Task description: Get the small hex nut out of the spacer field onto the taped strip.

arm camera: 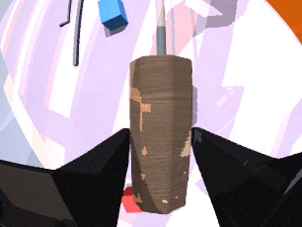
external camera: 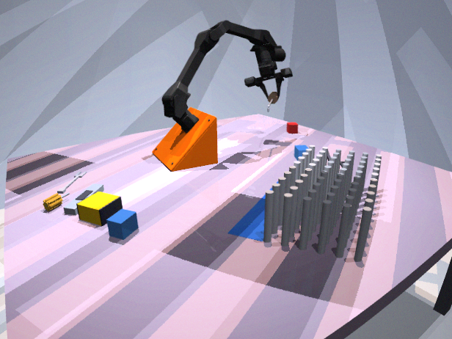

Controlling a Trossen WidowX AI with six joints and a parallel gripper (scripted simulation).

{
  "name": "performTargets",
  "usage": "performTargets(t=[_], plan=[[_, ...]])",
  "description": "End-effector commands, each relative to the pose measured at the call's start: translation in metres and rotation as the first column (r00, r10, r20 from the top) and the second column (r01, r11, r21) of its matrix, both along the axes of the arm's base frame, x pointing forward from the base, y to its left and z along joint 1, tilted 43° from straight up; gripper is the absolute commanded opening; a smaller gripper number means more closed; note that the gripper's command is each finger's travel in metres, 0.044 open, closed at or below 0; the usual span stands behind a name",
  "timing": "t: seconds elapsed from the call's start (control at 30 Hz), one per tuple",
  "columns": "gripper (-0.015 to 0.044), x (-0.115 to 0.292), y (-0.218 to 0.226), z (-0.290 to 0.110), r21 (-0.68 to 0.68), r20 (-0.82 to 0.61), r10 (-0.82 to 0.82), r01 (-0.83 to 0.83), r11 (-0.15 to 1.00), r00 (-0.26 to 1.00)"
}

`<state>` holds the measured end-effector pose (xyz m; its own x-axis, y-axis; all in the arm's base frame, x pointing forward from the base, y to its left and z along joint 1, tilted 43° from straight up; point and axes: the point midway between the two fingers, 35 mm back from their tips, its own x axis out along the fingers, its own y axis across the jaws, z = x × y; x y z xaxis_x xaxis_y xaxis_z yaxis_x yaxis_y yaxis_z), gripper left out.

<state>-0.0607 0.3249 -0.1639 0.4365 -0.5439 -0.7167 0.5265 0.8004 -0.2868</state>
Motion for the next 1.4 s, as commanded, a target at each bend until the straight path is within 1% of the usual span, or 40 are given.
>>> performTargets(t=[0.0, 1.37], plan=[[0.0000, 0.000, -0.003, -0.005, 0.003, 0.005, 0.000, 0.000, 1.000, 1.000], [0.0000, 0.000, -0.028, -0.043, 0.003, 0.004, 0.000, 0.000, 1.000, 1.000]])
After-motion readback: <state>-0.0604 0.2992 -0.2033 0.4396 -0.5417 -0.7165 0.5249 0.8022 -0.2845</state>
